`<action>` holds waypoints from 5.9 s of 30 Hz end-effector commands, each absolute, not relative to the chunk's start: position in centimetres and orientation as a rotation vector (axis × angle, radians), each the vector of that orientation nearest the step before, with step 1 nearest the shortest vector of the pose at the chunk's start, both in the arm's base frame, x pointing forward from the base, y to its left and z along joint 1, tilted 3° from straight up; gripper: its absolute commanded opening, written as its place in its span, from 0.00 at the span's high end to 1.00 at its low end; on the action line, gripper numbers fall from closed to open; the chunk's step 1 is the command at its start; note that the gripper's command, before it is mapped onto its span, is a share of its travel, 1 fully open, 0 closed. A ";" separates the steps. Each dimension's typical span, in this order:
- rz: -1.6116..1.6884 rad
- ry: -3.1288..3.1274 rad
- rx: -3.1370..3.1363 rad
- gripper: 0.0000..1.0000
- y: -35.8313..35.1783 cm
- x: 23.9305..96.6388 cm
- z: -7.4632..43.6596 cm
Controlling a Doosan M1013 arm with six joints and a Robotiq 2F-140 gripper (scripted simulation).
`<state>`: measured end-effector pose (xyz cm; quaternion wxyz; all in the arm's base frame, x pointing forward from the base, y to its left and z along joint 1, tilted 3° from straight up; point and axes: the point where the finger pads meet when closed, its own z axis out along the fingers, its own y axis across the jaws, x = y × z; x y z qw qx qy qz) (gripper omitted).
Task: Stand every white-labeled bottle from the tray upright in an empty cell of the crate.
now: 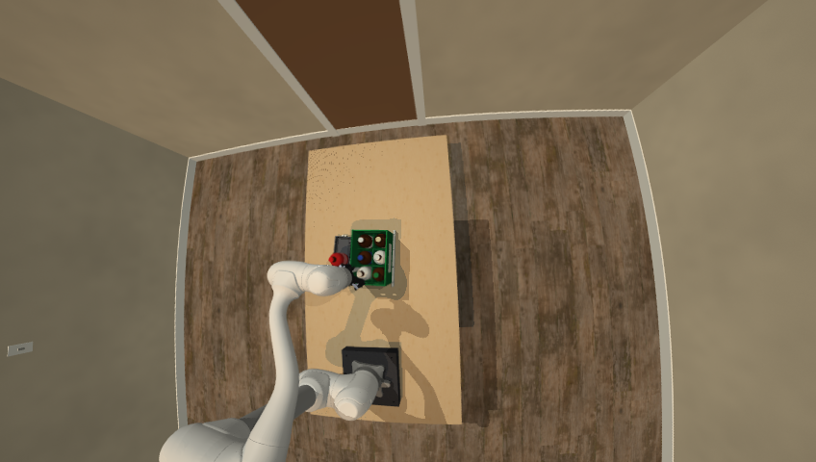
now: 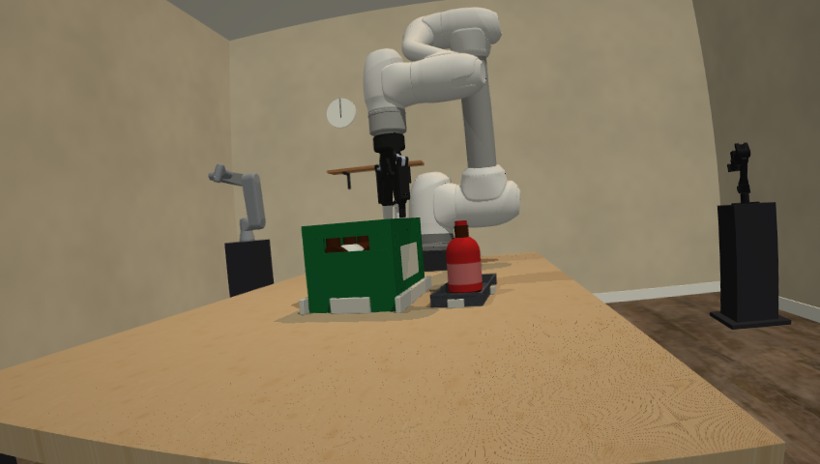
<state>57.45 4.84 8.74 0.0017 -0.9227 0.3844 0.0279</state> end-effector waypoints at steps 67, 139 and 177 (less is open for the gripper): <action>0.088 1.206 -2.896 0.62 4.8 57.5 9.8; 0.088 1.206 -2.896 1.00 4.6 57.9 17.1; 0.088 1.206 -2.896 1.00 4.6 57.9 17.1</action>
